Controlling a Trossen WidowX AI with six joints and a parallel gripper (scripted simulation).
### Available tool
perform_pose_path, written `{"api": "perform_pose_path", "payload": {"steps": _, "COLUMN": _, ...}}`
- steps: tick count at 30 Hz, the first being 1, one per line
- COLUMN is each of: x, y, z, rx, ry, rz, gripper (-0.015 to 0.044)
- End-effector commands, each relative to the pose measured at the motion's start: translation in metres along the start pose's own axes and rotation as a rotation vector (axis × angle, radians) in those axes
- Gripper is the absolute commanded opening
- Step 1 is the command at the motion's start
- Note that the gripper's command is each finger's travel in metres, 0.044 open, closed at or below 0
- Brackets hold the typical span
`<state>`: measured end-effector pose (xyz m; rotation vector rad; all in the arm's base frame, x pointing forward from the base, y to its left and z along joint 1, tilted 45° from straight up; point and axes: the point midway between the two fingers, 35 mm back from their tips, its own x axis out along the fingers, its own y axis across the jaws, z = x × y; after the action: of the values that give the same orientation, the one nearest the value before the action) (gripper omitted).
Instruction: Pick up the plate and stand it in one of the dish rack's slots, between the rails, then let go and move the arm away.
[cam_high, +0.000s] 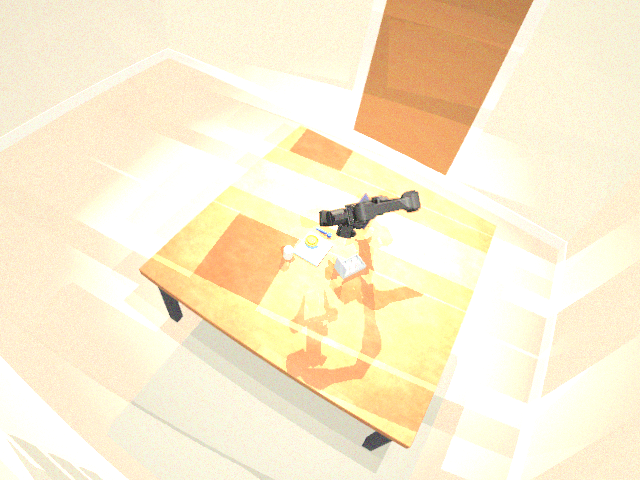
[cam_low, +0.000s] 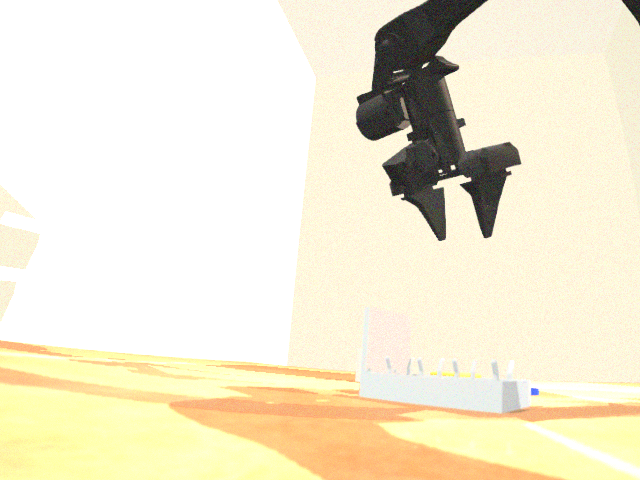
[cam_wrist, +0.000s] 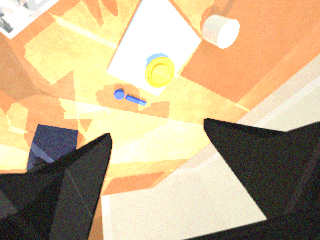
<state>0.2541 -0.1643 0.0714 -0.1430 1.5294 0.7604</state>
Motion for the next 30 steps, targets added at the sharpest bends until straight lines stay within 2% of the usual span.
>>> {"api": "perform_pose_path", "payload": {"steps": 1, "x": 0.003, "y": -0.009, "z": -0.004, "rx": 0.091, "ry": -0.054, "rz": 0.038, "gripper": 0.0400}}
{"api": "perform_pose_path", "payload": {"steps": 21, "x": 0.033, "y": -0.059, "z": -0.038, "rx": 0.626, "ry": -0.355, "rz": 0.320, "gripper": 0.0400}}
{"api": "perform_pose_path", "payload": {"steps": 26, "x": 0.036, "y": -0.061, "z": -0.039, "rx": 0.644, "ry": -0.365, "rz": 0.330, "gripper": 0.0400}}
{"api": "perform_pose_path", "payload": {"steps": 30, "x": 0.081, "y": -0.059, "z": -0.020, "rx": 0.644, "ry": -0.366, "rz": 0.328, "gripper": 0.0400}}
